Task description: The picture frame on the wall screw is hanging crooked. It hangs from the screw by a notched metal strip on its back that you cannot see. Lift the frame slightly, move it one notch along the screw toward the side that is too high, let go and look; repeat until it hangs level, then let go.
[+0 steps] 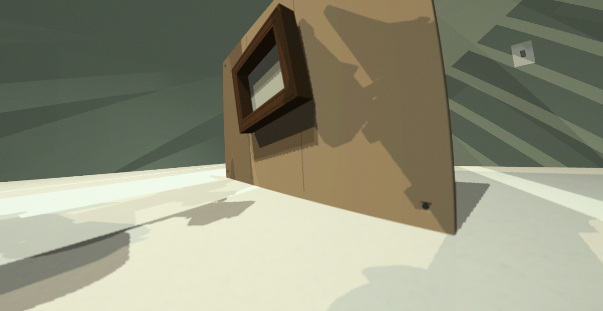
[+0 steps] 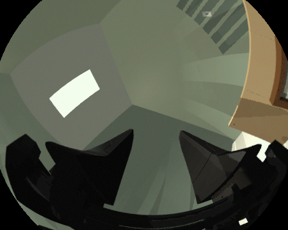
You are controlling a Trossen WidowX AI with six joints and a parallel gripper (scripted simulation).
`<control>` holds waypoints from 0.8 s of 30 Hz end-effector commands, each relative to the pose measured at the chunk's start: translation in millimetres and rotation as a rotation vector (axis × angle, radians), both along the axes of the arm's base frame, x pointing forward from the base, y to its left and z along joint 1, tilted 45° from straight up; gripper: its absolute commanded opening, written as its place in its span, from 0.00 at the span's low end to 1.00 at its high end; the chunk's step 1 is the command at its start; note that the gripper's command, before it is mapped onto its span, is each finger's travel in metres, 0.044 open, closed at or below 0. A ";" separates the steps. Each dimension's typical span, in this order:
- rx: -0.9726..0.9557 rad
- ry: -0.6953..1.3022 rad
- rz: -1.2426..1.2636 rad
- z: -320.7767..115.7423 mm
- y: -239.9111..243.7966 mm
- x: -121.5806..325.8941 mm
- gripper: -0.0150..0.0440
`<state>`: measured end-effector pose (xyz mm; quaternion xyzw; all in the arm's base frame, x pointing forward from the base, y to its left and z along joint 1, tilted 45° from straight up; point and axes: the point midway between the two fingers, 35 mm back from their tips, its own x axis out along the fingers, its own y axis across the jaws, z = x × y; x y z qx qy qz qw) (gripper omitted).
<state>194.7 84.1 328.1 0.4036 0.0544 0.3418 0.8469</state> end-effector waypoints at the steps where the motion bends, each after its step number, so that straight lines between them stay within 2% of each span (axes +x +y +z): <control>1: -0.055 0.007 -0.166 -16.7 -31.0 8.9 0.69; 7: -0.144 0.037 -0.474 -43.5 -90.2 12.3 0.69; 14: -0.237 0.105 -0.812 -74.6 -154.2 -4.1 0.69; 24: -0.245 0.113 -0.844 -77.7 -160.0 -6.7 0.69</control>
